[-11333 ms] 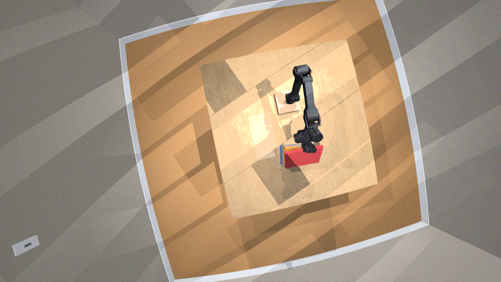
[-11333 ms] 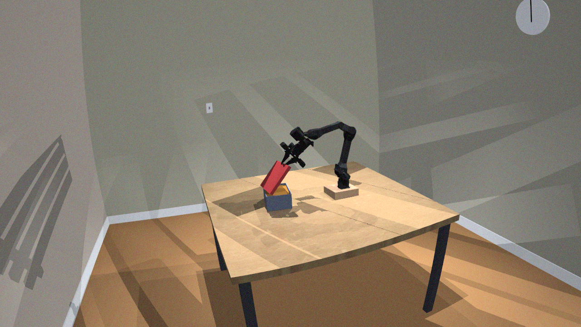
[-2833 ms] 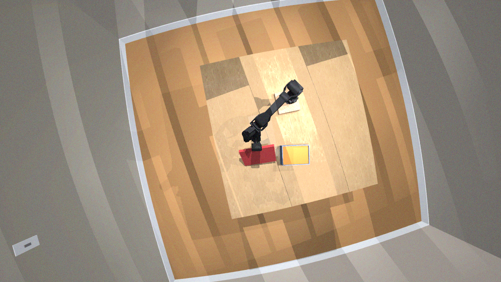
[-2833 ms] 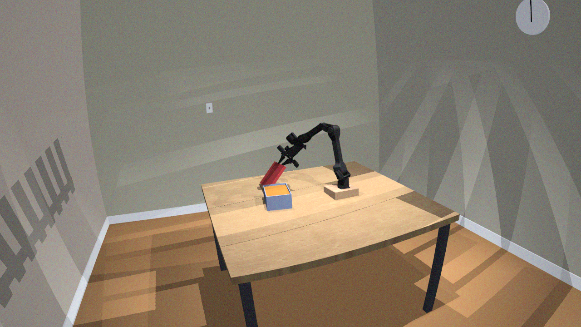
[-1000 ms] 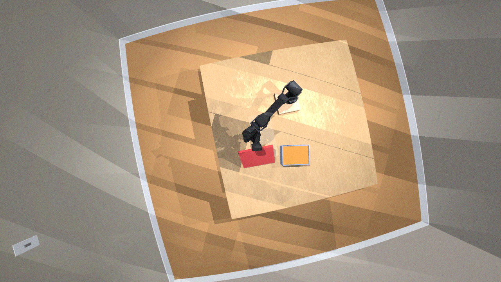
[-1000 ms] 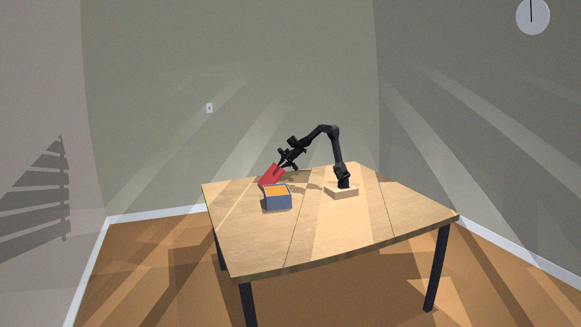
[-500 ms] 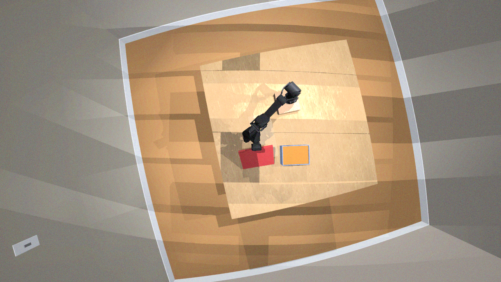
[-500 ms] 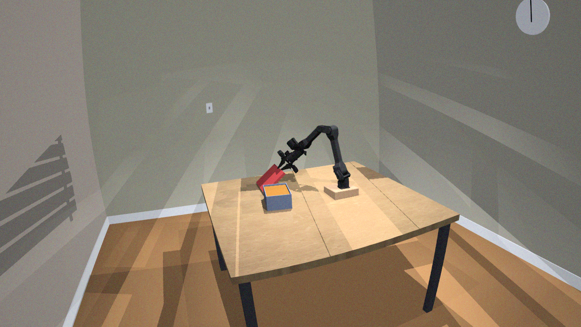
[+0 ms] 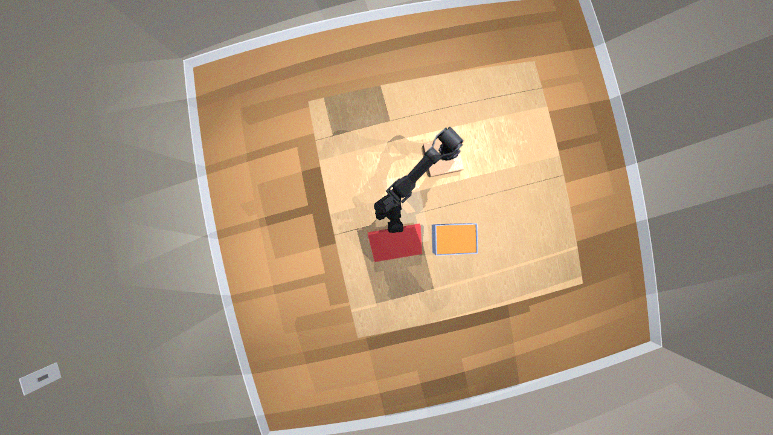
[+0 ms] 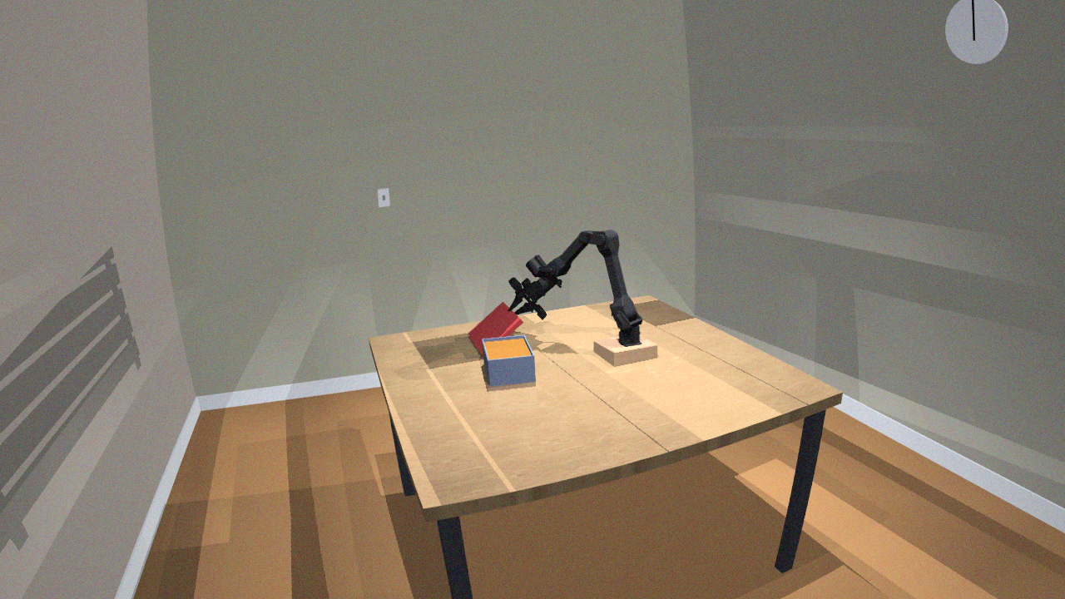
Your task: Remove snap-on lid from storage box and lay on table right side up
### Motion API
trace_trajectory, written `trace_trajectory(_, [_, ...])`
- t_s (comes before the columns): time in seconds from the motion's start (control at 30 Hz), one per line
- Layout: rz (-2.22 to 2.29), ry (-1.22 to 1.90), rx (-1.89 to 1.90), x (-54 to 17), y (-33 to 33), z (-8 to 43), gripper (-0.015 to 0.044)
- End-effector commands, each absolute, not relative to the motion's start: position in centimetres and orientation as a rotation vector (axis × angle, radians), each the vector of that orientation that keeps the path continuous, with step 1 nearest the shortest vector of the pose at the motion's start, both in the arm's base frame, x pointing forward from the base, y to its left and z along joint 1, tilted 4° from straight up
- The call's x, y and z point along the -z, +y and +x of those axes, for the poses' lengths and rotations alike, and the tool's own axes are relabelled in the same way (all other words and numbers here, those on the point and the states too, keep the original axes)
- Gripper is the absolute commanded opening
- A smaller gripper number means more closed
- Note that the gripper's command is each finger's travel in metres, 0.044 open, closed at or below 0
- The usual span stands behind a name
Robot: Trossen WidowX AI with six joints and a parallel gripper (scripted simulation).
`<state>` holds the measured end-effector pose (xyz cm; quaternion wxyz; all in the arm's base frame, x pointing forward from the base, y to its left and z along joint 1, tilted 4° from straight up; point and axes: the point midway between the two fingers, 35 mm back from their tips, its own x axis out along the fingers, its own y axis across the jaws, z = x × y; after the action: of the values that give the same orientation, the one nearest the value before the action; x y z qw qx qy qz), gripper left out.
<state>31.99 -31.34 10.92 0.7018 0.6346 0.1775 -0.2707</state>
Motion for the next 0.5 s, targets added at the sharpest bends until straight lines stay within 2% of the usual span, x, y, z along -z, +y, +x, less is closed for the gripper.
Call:
trace_trajectory(0.0, [1.45, 0.434, 0.634, -8.5, -31.0, 31.6, 0.0])
trace_trajectory(0.47, [1.45, 0.434, 0.634, -7.4, -31.1, 31.6, 0.0])
